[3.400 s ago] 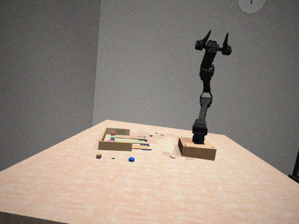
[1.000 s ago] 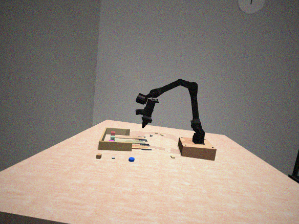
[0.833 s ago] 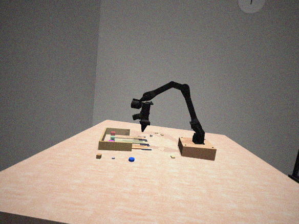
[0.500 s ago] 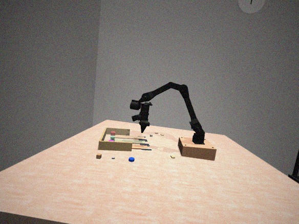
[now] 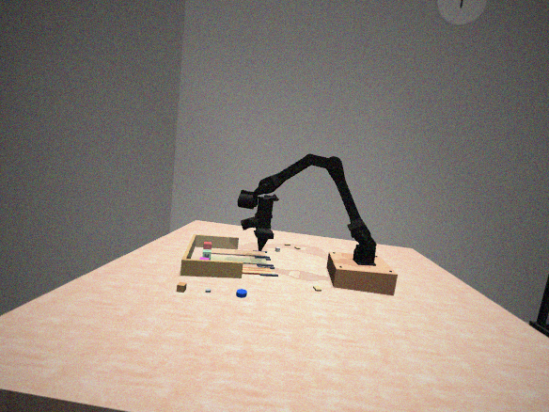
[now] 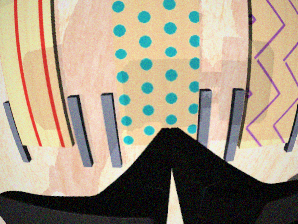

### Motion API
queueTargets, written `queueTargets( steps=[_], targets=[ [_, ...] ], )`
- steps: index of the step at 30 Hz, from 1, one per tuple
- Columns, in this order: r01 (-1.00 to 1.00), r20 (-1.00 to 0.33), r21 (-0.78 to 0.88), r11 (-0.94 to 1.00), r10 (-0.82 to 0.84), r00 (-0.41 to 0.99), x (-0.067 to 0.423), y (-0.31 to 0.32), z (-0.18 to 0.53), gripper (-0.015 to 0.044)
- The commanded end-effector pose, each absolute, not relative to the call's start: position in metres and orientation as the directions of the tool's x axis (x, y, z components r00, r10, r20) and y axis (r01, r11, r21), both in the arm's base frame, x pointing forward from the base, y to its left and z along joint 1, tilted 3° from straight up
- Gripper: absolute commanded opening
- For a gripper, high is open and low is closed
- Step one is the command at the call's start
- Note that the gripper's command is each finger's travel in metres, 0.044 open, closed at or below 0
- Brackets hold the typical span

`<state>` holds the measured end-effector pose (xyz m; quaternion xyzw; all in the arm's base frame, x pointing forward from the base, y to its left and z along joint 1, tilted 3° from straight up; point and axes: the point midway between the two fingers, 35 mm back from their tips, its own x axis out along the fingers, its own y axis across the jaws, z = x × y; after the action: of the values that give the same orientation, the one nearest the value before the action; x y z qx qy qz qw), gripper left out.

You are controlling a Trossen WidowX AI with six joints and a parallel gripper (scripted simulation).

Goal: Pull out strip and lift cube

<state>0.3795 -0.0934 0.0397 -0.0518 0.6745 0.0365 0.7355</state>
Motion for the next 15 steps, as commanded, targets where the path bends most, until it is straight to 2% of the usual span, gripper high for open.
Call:
queueTargets(
  steps=[1,15],
  targets=[
    [-0.125,-0.997,-0.024,0.992,-0.014,0.08,0.379,-0.093,0.031,0.0],
    [-0.125,-0.997,-0.024,0.992,-0.014,0.08,0.379,-0.091,0.008,0.0]
  ],
)
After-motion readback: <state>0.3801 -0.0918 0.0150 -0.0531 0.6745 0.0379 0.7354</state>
